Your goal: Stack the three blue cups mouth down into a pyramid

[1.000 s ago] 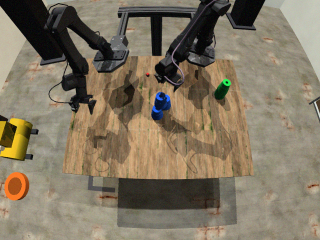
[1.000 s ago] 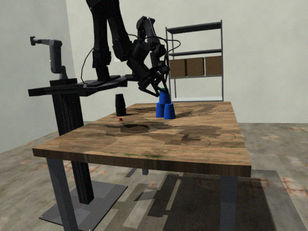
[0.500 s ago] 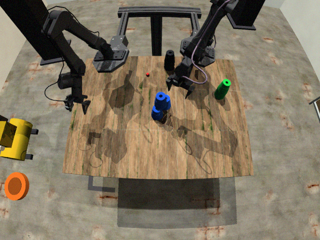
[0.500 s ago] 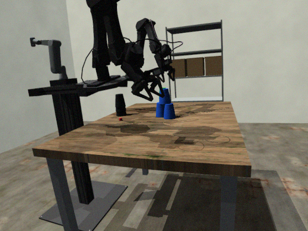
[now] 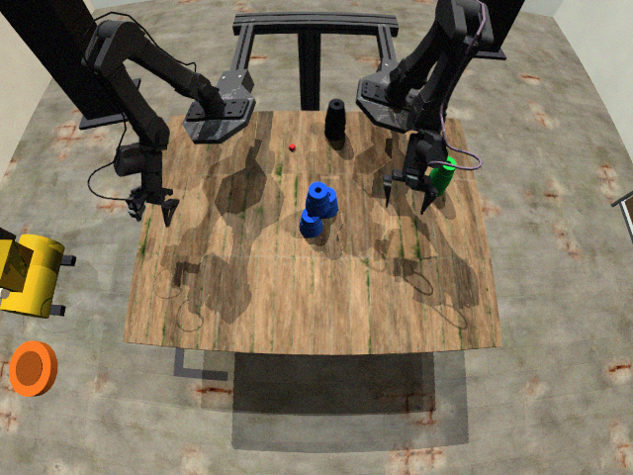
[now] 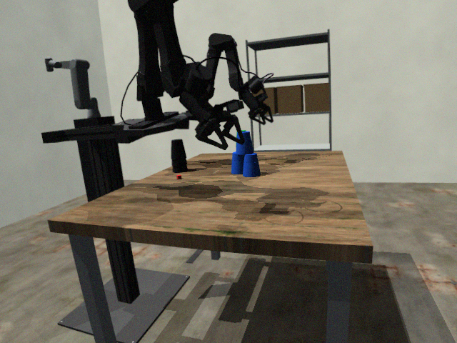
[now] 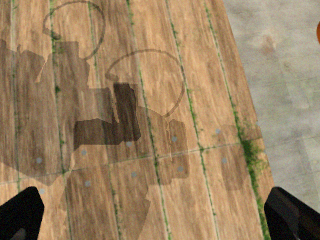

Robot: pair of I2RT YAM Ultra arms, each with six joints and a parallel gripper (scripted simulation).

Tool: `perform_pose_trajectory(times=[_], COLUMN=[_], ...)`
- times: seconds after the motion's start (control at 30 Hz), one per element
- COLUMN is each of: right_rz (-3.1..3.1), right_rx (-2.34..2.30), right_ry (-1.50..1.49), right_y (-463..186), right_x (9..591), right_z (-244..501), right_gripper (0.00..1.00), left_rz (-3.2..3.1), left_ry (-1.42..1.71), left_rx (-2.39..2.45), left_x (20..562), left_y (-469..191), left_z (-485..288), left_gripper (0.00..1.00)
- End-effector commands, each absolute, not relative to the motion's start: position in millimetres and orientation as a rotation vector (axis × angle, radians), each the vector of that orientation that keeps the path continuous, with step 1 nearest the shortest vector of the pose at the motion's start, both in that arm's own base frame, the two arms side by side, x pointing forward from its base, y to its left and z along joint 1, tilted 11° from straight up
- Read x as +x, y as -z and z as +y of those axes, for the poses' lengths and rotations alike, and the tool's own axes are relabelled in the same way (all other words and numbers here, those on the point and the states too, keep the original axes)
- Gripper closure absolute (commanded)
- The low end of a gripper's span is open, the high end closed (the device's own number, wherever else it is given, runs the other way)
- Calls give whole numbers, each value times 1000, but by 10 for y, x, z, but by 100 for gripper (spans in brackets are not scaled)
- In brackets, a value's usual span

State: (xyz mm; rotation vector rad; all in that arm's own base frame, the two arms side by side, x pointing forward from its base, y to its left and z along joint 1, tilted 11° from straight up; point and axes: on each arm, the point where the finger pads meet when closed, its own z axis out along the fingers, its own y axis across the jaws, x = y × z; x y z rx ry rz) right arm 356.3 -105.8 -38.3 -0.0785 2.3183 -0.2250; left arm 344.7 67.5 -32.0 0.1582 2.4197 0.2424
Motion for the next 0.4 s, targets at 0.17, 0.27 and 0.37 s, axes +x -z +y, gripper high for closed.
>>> perform_pose_trajectory(times=[0.17, 0.27, 0.37], right_rz=[2304, 2304, 2304], right_rx=[-91, -91, -91], right_ry=[218, 218, 218], right_y=[359, 359, 359], right_x=[3589, 3589, 3589], right_z=[-1033, -1033, -1033], right_gripper=[0, 0, 0], left_rz=[2290, 2314, 2314], left_ry=[-214, -221, -221], left_rx=[108, 92, 90], left_x=[3611, 3569, 3569], left_y=[342, 391, 391], left_z=[1015, 1051, 1051], left_gripper=[0, 0, 0])
